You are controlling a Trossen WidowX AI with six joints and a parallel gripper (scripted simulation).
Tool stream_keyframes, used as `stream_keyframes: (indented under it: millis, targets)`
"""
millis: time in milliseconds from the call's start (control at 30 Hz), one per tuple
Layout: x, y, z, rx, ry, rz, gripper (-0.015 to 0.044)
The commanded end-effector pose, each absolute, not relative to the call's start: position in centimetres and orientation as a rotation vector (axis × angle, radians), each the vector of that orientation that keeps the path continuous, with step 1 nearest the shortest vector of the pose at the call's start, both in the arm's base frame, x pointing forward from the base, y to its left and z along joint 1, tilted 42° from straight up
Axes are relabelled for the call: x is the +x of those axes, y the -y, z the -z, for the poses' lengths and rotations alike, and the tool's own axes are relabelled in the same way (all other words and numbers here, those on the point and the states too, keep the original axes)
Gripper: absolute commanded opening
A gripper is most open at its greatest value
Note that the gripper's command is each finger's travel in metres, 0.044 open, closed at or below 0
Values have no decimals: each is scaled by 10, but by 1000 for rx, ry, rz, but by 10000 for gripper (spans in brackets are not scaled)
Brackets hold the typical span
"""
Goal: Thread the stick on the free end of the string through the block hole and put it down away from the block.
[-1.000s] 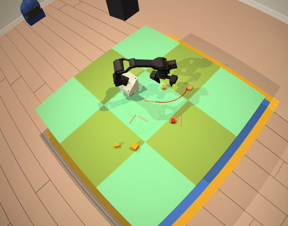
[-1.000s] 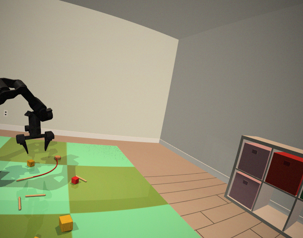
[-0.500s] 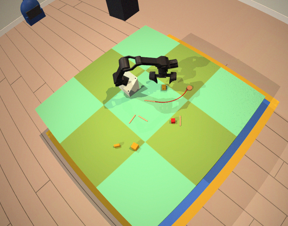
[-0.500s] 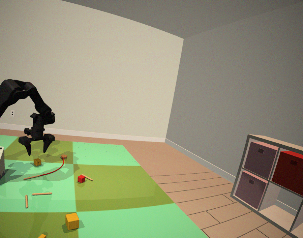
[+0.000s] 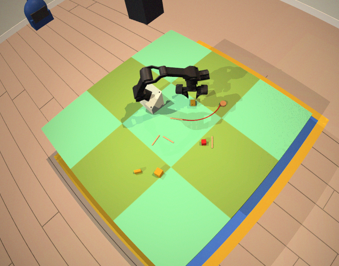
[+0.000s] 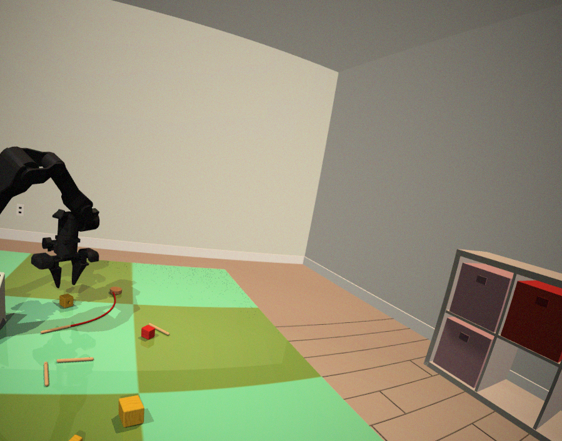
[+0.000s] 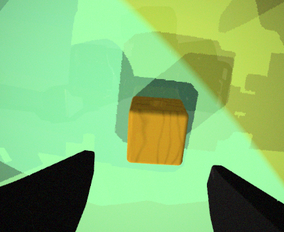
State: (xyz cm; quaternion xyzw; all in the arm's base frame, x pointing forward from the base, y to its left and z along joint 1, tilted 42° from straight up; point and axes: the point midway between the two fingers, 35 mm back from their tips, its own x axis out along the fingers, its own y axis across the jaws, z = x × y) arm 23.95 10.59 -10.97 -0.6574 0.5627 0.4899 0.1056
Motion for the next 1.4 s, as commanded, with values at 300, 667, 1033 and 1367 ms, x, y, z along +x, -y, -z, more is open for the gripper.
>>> stream_keyframes:
  millis: [300, 667, 1033, 1367]
  targets:
    - [239, -106, 110, -1937, -1658, -1444, 0]
    - [239, -106, 110, -1937, -1658, -1444, 0]
    - [239, -106, 110, -1937, -1658, -1444, 210]
    - [239, -106, 110, -1937, -1658, -1444, 52]
